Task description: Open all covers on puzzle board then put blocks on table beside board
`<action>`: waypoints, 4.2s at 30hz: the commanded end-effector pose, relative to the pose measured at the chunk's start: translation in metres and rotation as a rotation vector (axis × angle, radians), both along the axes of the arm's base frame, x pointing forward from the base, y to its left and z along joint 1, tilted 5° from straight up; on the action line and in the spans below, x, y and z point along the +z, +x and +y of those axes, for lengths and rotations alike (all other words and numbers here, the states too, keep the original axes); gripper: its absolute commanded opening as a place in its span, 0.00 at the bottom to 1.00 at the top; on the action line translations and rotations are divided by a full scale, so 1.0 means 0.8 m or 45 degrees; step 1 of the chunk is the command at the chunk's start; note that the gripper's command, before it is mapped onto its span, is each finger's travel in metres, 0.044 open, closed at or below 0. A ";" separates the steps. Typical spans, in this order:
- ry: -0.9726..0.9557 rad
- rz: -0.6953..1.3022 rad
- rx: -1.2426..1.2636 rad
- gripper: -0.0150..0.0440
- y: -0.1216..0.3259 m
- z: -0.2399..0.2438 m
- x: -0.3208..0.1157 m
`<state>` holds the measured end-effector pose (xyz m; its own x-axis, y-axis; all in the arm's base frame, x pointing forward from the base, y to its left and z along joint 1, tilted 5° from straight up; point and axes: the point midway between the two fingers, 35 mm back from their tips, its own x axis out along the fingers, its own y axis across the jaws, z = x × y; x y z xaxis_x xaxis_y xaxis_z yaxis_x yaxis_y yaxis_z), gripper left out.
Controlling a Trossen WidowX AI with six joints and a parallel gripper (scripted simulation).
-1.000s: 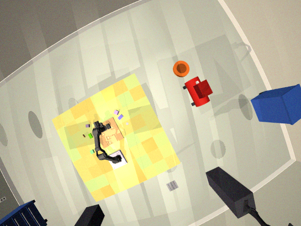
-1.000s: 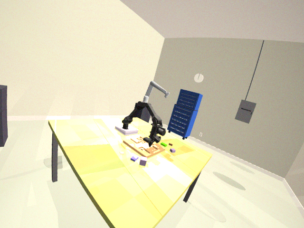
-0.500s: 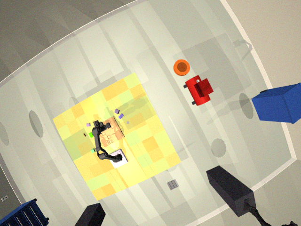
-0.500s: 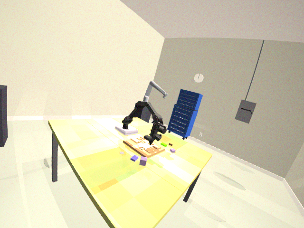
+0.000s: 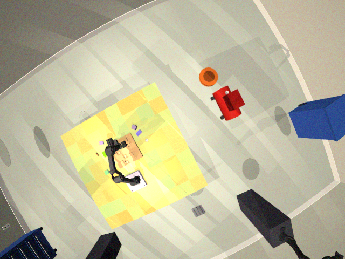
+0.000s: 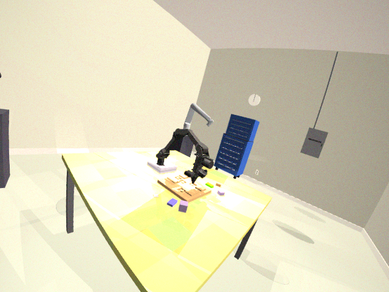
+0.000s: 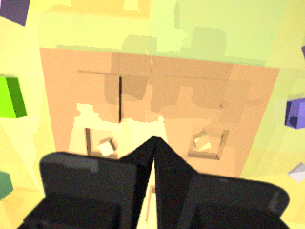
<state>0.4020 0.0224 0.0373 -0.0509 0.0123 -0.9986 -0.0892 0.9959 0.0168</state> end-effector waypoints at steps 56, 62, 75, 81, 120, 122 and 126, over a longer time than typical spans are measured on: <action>-0.134 0.050 -2.387 0.25 -0.235 0.033 -0.018; -0.126 0.048 -2.260 0.25 -0.237 0.032 -0.034; -0.066 0.037 -1.153 0.25 -0.235 0.031 -0.035; -0.021 0.027 -0.412 0.25 -0.233 0.029 -0.038; 0.118 -0.014 1.939 0.25 -0.222 0.021 -0.055; 0.125 -0.016 2.058 0.25 -0.221 0.021 -0.055; 0.138 -0.021 2.297 0.25 -0.220 0.020 -0.056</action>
<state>0.2207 0.0420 -0.0024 -0.0703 0.0160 -0.9974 -0.8975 0.4353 0.0702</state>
